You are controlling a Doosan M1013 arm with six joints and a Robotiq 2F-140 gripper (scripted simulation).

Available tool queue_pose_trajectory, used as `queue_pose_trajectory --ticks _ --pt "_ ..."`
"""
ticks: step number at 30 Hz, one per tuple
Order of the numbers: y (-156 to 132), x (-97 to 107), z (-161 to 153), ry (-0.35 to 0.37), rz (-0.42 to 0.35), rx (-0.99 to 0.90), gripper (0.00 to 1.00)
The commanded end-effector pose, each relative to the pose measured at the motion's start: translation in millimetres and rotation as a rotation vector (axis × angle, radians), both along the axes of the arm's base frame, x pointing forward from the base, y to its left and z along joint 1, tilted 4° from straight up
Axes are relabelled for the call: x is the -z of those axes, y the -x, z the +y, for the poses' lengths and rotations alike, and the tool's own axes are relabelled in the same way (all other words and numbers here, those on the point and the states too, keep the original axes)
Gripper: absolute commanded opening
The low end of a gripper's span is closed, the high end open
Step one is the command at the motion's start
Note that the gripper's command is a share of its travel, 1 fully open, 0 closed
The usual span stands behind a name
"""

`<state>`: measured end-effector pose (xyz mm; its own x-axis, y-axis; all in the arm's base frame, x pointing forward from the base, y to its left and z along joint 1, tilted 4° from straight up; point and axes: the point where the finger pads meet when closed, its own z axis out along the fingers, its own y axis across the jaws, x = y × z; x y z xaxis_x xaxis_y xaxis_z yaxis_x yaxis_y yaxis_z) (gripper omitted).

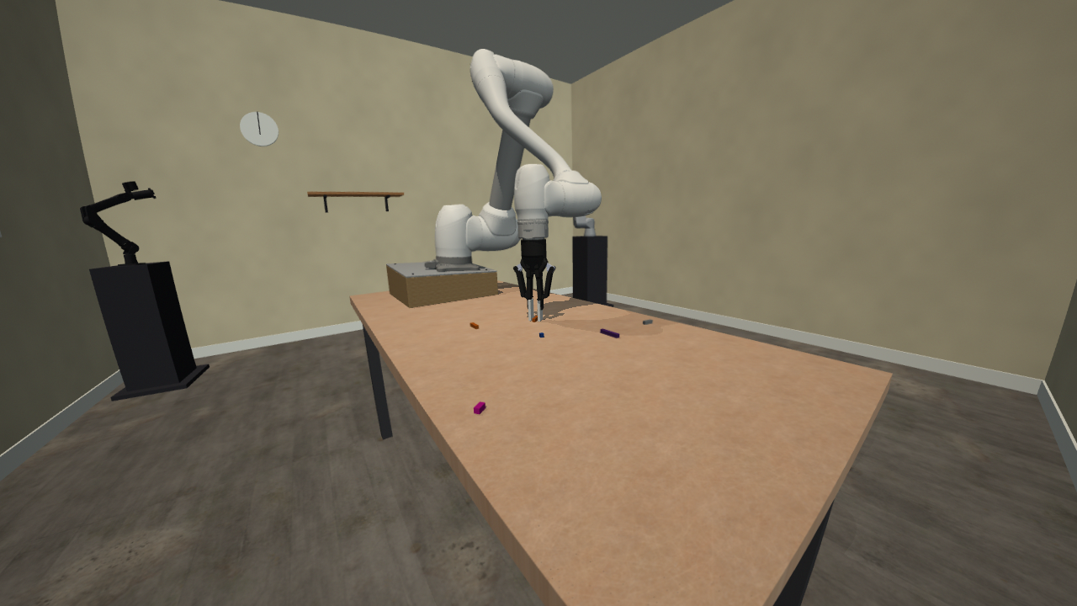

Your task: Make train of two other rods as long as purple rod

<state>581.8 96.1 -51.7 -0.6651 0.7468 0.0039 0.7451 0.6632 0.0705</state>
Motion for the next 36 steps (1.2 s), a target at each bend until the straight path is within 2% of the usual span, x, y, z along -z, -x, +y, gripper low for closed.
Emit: queue_pose_trajectory --ticks 1,12,13,36 --pt "0.0 -0.1 0.1 0.0 0.0 0.0 0.23" --pt "0.0 -0.1 0.1 0.0 0.0 0.0 0.23" --pt "0.0 -0.1 0.1 0.0 0.0 0.0 0.12" --pt "0.0 -0.1 0.1 0.0 0.0 0.0 0.12"
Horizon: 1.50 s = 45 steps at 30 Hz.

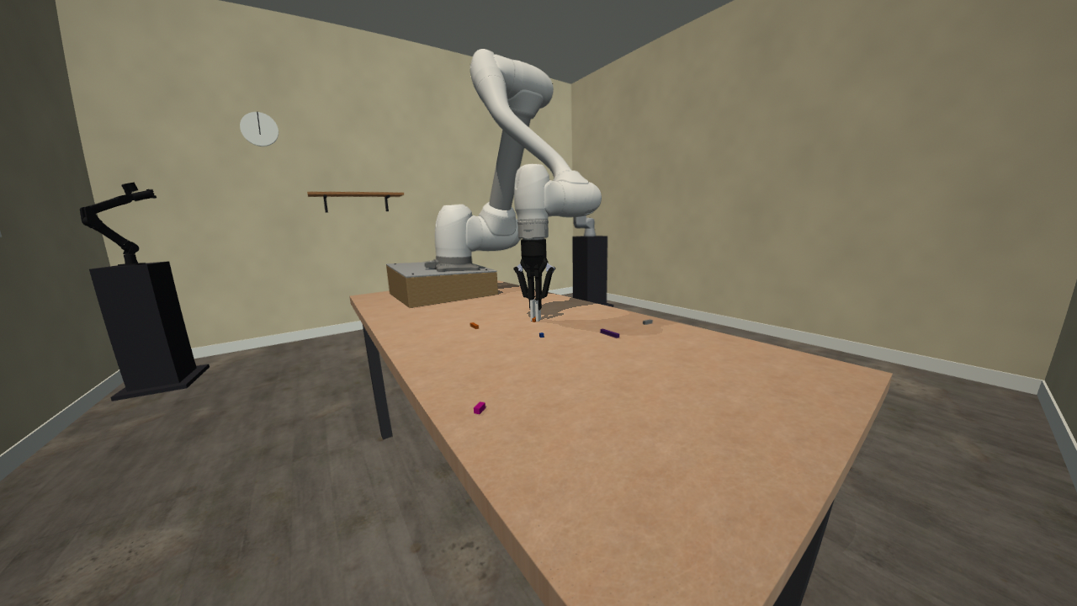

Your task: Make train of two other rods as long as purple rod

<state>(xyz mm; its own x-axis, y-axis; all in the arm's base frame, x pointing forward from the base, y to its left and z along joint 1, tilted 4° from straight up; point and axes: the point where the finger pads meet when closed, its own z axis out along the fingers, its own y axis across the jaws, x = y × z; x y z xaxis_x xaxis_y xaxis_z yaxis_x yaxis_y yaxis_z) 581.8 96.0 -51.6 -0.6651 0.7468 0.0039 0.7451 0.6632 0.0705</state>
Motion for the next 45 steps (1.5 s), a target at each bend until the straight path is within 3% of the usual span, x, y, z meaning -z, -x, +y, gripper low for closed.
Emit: queue_pose_trajectory --ticks 1,16,20,31,45 --pt "0 0 0 0.0 0.0 0.0 0.12" --pt "0 -3 0 0.0 0.0 0.0 0.12" --pt "1 -20 -1 0.0 0.0 0.0 0.12" --pt "5 -93 -5 0.0 0.0 0.0 0.12" --pt "5 -100 -5 0.0 0.0 0.0 0.12"
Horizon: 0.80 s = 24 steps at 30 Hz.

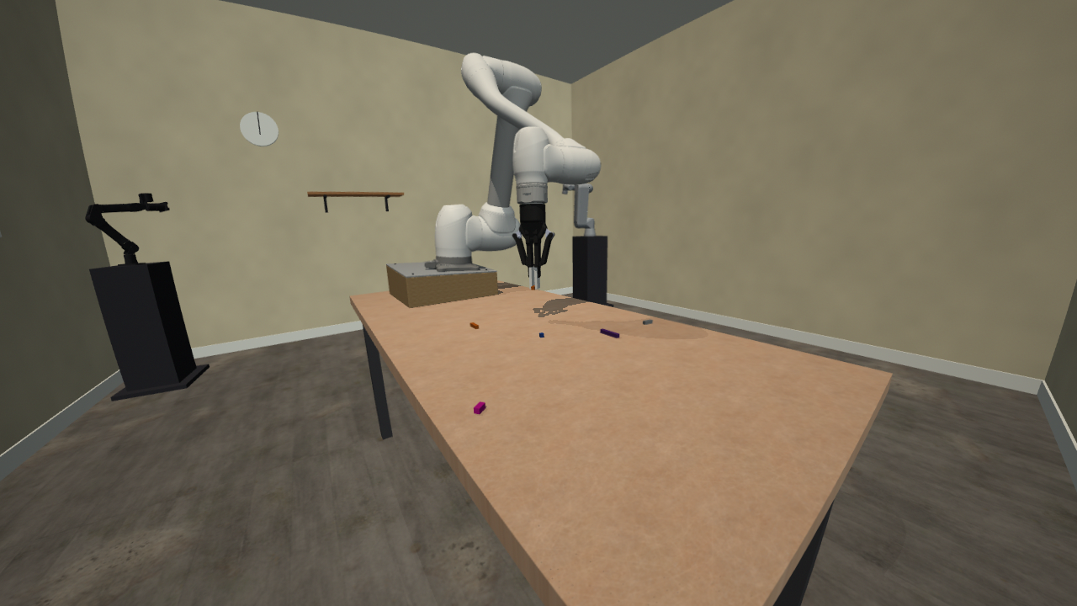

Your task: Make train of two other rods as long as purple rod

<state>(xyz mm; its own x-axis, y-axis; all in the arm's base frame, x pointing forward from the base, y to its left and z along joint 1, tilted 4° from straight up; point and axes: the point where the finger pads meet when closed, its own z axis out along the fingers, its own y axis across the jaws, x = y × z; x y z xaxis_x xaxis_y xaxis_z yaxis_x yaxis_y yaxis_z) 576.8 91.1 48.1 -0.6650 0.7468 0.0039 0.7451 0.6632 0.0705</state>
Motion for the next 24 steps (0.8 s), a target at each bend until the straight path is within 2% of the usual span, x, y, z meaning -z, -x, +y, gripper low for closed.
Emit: queue_pose_trajectory --ticks 1,3,5,8,20,22,23,24 --pt "-2 0 -1 0.0 0.0 0.0 0.12" --pt "-17 -3 -5 0.0 0.0 0.0 0.12" --pt "-17 -3 -5 0.0 0.0 0.0 0.12" --pt "-62 -9 -20 0.0 0.0 0.0 0.12" --pt "-187 -21 -79 -0.001 0.0 -0.002 0.12" --pt "-187 -21 -79 -0.001 0.0 -0.002 0.12" --pt "-214 -23 -96 -0.001 0.0 -0.002 0.12" --pt "-219 -23 -100 -0.001 0.0 -0.002 0.12"
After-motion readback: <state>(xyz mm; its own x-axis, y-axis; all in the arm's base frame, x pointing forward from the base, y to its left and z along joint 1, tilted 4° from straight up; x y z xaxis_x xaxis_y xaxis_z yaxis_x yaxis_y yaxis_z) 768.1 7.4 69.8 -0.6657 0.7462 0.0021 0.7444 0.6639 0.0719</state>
